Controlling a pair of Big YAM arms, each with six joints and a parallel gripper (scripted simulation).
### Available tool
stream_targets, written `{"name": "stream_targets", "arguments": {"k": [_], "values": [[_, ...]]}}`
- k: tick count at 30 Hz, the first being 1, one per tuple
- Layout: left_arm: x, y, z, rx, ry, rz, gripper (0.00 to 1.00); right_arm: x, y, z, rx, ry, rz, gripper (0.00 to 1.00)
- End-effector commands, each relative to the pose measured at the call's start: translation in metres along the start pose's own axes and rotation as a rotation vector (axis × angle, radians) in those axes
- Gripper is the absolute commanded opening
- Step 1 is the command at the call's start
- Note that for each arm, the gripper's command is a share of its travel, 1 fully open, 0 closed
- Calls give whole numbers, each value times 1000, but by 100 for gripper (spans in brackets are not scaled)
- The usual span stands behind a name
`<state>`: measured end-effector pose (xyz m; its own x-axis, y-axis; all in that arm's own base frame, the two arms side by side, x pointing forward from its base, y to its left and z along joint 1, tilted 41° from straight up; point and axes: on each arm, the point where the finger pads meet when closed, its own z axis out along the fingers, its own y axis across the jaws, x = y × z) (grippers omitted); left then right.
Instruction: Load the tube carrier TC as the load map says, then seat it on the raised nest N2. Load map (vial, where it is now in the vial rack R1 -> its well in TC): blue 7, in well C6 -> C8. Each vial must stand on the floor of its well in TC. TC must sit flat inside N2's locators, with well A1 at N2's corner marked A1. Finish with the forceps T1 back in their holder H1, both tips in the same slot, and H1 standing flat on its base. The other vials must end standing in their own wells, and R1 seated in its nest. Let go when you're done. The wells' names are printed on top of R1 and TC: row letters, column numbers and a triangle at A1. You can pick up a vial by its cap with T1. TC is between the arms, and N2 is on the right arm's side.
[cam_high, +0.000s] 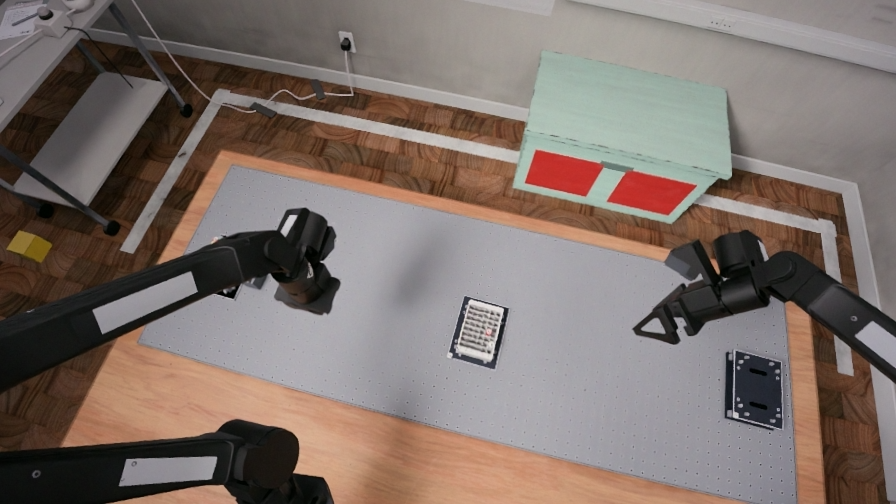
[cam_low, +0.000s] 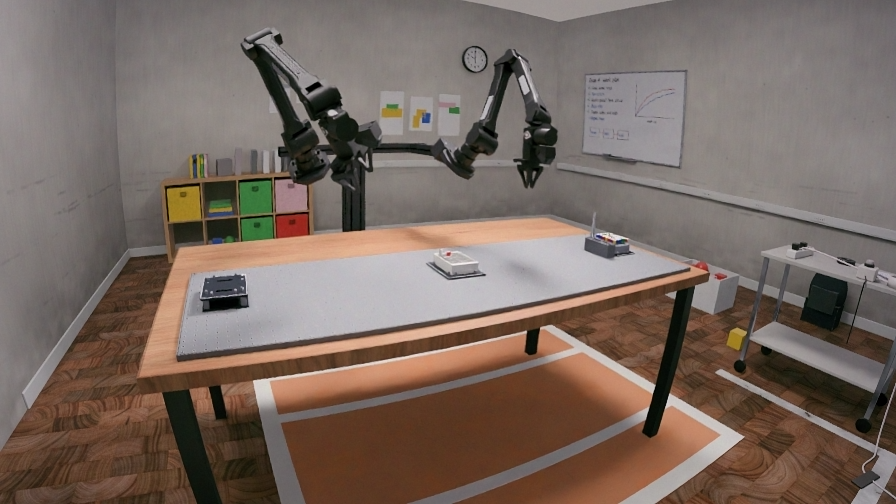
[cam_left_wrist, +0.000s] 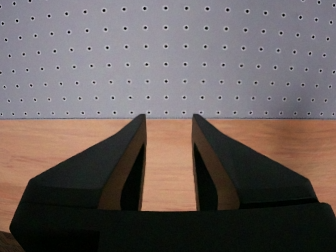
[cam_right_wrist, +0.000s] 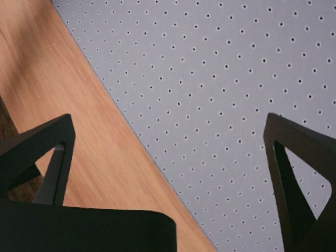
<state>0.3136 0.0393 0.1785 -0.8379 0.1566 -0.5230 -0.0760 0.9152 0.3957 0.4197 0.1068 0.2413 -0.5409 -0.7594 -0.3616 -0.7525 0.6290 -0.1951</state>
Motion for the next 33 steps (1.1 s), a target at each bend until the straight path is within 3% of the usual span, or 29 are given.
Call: {"name": "stream_targets", "arguments": {"k": [1, 33], "values": [[-10, 2, -6, 0, -21, -14, 24, 5, -8, -8, 37, -22, 74, 100], [-10, 2, -6, 0, -21, -14, 24, 120, -16, -16, 380, 45, 497, 100]]}}
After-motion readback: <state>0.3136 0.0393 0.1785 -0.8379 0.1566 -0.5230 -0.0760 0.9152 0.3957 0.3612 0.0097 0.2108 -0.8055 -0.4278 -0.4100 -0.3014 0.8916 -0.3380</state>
